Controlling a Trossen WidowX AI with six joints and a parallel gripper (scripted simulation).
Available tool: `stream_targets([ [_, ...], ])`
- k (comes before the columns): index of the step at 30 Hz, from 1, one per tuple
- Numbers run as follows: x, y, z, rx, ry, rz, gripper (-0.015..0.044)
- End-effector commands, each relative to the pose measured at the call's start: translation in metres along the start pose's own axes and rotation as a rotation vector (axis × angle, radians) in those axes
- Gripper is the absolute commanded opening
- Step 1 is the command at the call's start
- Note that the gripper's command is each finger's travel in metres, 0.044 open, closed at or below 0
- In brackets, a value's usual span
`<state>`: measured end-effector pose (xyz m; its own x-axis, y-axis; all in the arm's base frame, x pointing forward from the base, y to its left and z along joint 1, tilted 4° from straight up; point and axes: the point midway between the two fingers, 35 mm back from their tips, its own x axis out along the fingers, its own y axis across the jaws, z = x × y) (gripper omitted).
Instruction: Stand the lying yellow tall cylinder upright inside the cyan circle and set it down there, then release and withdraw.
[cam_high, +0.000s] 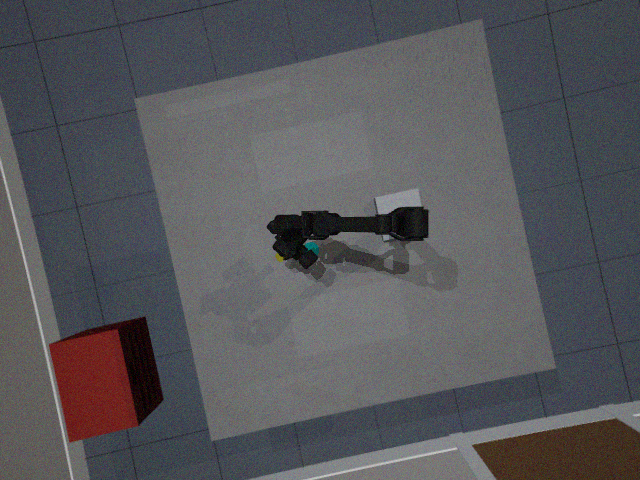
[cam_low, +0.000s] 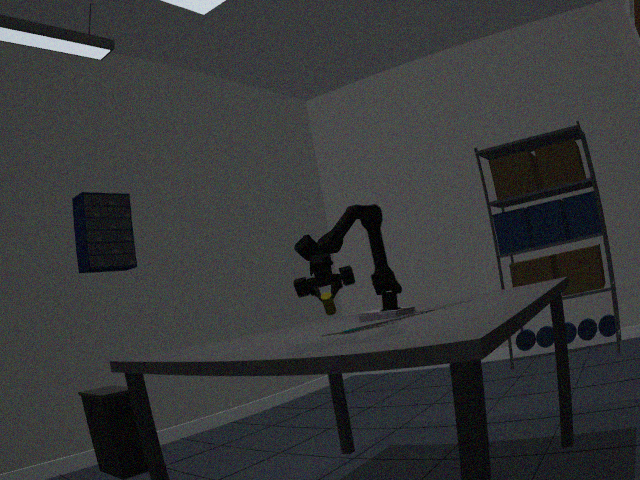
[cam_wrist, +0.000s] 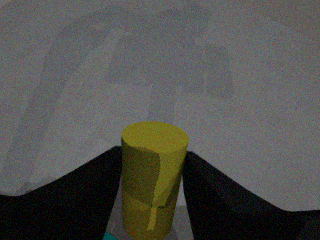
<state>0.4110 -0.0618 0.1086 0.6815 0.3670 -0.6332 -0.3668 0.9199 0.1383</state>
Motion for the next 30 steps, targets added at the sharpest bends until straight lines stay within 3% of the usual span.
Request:
stream_targets([
  [1,-0.0010,0.0000,0.0001,0.007,-0.025,0.006,0.0105],
  [30,-0.0109,-0.0016,-0.0020,0.005,-0.198,0.032,0.0105],
])
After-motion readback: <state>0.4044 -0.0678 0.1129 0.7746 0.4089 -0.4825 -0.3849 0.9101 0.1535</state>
